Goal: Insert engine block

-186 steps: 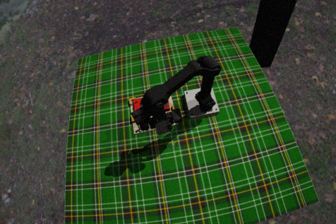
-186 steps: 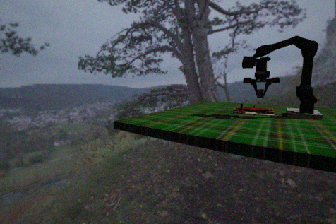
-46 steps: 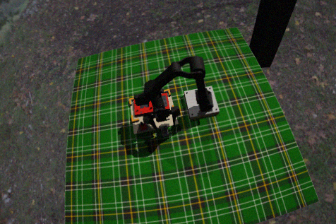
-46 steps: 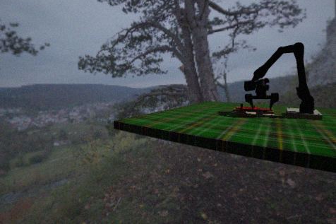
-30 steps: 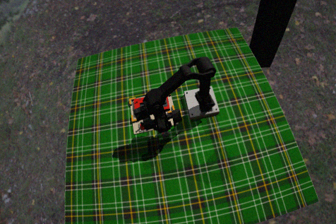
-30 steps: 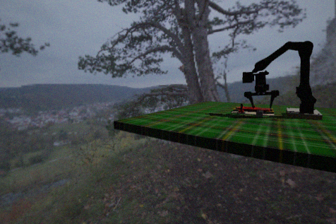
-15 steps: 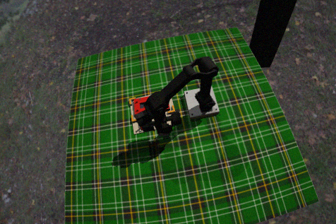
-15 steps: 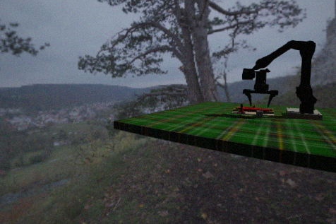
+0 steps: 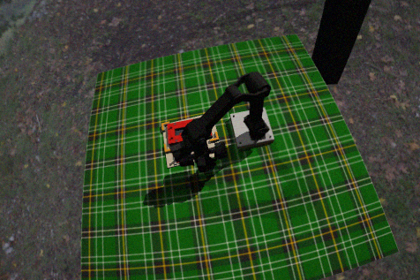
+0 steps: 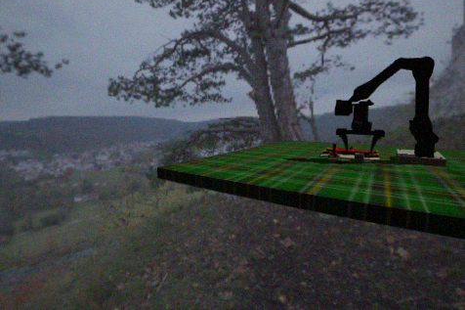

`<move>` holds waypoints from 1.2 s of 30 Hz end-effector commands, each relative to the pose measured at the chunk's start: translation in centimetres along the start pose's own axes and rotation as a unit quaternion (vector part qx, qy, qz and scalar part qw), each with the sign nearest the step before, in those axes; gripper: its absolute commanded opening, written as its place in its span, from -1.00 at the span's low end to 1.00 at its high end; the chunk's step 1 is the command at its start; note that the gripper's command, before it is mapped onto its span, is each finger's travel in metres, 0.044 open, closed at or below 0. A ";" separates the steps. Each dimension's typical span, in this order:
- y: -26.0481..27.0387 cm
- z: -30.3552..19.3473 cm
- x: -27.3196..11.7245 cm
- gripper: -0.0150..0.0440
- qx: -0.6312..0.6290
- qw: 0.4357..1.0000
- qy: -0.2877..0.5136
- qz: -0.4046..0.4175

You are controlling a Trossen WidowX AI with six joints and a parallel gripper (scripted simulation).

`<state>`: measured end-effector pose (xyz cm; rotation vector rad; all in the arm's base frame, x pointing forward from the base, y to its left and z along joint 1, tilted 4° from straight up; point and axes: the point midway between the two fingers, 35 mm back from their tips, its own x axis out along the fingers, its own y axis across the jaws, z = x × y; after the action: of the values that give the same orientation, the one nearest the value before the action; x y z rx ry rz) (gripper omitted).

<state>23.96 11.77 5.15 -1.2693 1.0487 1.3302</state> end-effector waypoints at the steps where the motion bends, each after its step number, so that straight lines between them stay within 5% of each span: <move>1: 0.2 -0.2 0.9 1.00 0.002 1.000 0.005 0.005; 7: 0.3 -0.2 1.6 1.00 0.002 1.000 0.005 0.005; 18: 0.3 -0.2 1.6 0.02 0.002 1.000 0.005 0.005; 25: 0.3 -0.2 1.6 -0.14 0.002 1.000 0.005 0.005; 29: 0.1 -0.2 1.1 -0.49 0.002 1.000 0.005 0.005; 36: -0.3 0.0 -1.0 -0.49 0.002 1.000 0.005 0.005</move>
<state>23.77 11.69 4.96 -1.2617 1.0785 1.3442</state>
